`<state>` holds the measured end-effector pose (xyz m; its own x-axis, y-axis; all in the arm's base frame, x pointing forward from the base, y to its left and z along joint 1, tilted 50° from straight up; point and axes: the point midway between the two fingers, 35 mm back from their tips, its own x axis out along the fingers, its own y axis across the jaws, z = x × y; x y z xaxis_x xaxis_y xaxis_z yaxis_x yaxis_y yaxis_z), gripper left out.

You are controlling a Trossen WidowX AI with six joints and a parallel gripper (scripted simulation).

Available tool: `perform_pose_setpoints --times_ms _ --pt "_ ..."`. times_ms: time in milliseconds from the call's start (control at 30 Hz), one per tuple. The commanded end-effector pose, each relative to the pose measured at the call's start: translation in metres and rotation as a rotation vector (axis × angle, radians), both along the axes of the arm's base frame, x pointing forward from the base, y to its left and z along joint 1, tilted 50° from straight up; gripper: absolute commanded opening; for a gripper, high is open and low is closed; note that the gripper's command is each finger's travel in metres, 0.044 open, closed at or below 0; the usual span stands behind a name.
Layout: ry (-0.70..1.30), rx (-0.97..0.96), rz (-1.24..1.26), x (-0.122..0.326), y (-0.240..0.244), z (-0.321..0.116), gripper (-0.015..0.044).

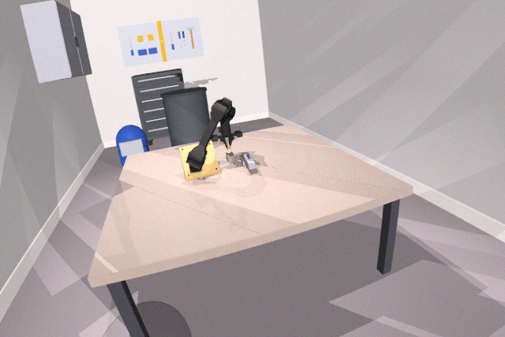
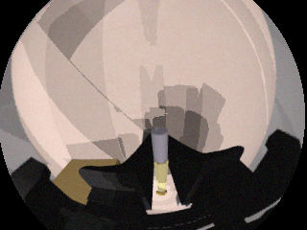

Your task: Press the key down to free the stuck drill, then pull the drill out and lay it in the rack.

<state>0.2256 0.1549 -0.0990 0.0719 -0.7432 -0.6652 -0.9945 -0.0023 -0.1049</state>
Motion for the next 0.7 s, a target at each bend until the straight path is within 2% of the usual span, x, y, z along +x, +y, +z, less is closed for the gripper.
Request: perform_pose_setpoints --times_ms 0,667 --pt "0.006 -0.008 0.0 -0.001 -0.007 -0.005 0.0" --pt "0.006 -0.009 0.0 0.0 -0.022 -0.018 0.0"
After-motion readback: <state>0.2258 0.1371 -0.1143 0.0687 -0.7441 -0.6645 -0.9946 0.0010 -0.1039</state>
